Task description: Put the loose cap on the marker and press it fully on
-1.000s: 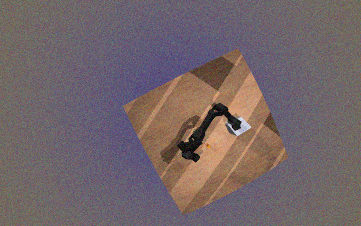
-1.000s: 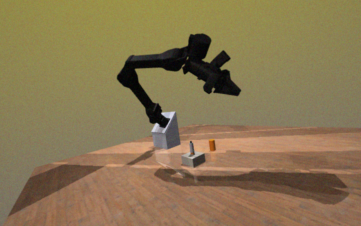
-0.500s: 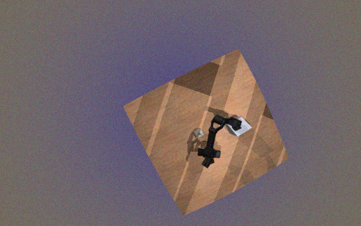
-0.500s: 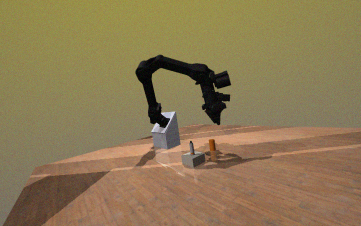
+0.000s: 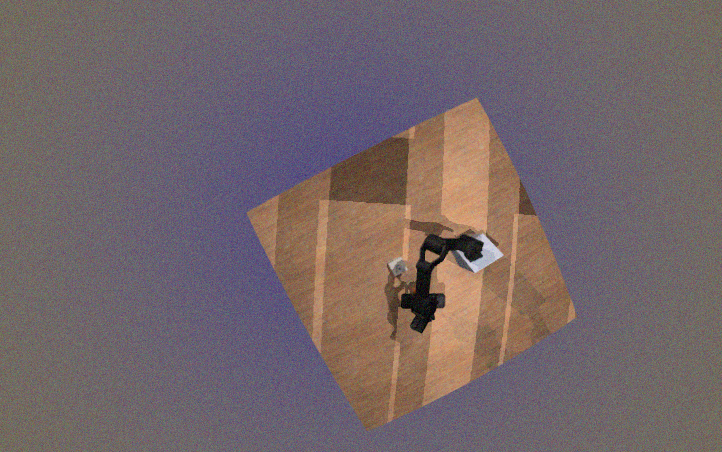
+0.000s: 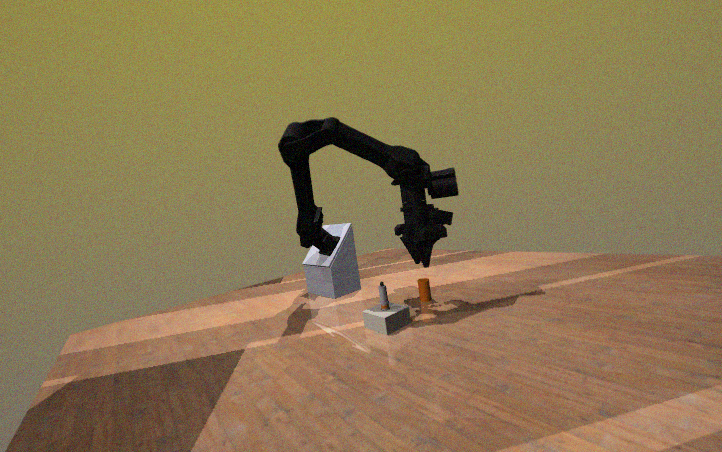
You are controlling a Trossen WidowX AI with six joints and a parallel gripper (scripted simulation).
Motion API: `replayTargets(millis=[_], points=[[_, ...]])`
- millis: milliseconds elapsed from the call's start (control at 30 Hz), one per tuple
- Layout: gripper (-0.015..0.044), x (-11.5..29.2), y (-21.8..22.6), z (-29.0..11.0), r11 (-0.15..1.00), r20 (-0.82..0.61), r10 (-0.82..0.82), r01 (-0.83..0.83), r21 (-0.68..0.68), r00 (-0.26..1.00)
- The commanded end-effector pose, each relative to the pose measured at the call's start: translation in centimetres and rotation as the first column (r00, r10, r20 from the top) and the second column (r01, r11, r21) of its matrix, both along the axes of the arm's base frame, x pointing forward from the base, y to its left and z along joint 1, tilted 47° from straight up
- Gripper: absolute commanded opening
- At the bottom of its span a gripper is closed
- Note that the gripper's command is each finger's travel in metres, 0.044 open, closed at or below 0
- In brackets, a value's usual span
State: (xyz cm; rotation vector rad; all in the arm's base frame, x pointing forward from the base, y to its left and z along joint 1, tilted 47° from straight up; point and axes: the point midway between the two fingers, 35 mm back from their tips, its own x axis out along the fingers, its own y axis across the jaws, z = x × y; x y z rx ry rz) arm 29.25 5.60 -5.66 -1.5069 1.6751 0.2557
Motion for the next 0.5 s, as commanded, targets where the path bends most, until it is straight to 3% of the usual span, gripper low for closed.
replayTargets(millis=[0,467], points=[[0.0242,0.0,-0.5,-0.5,1.0,-0.002,0.01,-0.01,-0.004,1.0],[0.0242,0.1,-2.4,-2.3,1.0,-0.002,0.01,-0.01,-0.004,1.0]])
